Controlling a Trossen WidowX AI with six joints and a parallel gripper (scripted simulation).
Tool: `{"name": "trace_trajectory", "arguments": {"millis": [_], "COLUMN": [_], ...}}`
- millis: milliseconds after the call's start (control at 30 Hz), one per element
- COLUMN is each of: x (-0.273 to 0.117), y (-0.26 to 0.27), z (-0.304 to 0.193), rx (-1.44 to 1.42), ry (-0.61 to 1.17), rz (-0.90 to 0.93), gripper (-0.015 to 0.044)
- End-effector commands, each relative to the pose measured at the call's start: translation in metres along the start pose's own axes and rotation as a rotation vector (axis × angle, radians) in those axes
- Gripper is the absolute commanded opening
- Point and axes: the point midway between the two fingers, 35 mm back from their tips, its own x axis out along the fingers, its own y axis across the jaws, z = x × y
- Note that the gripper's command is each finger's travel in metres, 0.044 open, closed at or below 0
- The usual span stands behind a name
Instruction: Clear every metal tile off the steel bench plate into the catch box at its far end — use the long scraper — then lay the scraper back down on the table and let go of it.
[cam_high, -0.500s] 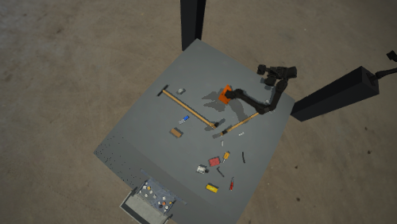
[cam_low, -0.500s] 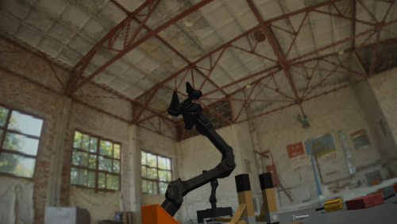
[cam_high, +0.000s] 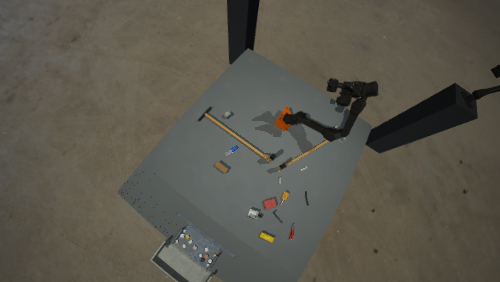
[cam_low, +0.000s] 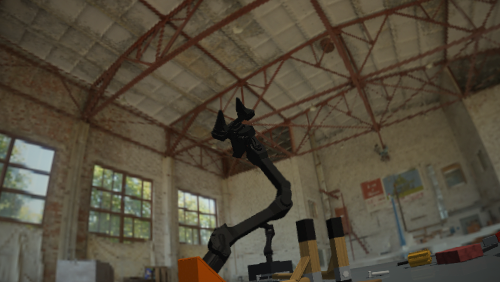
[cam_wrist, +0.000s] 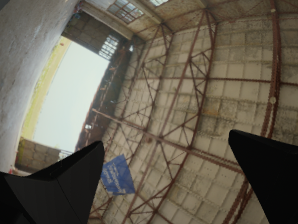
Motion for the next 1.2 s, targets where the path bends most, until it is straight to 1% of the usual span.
{"name": "trace_trajectory", "arguments": {"millis": [0, 1167], "x": [0.003, 0.035], "y": [-0.004, -0.047], "z": [-0.005, -0.042], "rx": [0.006, 0.007], "ry": [0.002, 0.002], "rz": [0.003, 0.004], "gripper": [0.044, 0.044]}}
